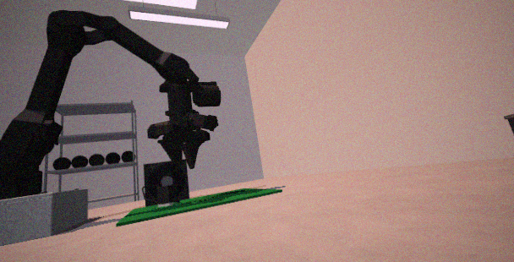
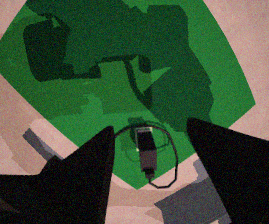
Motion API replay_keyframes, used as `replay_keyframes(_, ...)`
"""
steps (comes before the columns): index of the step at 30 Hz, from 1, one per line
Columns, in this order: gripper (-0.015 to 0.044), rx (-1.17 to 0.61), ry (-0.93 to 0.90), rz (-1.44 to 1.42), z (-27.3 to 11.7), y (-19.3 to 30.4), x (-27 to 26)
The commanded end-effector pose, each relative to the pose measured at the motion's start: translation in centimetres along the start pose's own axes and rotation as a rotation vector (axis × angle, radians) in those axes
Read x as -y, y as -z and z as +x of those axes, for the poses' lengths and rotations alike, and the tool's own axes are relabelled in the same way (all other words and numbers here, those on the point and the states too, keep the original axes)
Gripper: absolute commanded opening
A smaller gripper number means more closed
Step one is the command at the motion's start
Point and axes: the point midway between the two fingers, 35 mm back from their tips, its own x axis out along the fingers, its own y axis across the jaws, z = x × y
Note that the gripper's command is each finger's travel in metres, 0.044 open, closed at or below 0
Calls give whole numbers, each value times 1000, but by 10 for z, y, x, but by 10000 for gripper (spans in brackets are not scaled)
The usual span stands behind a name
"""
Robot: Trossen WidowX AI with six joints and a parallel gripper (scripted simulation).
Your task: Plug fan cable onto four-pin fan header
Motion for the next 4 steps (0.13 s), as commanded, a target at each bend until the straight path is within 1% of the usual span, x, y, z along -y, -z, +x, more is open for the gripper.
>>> replay_keyframes(1, 260, 1, 4, 6, 1, -57, 15)
replay_keyframes(4, 260, 2, 4, 6, 2, -67, 19)
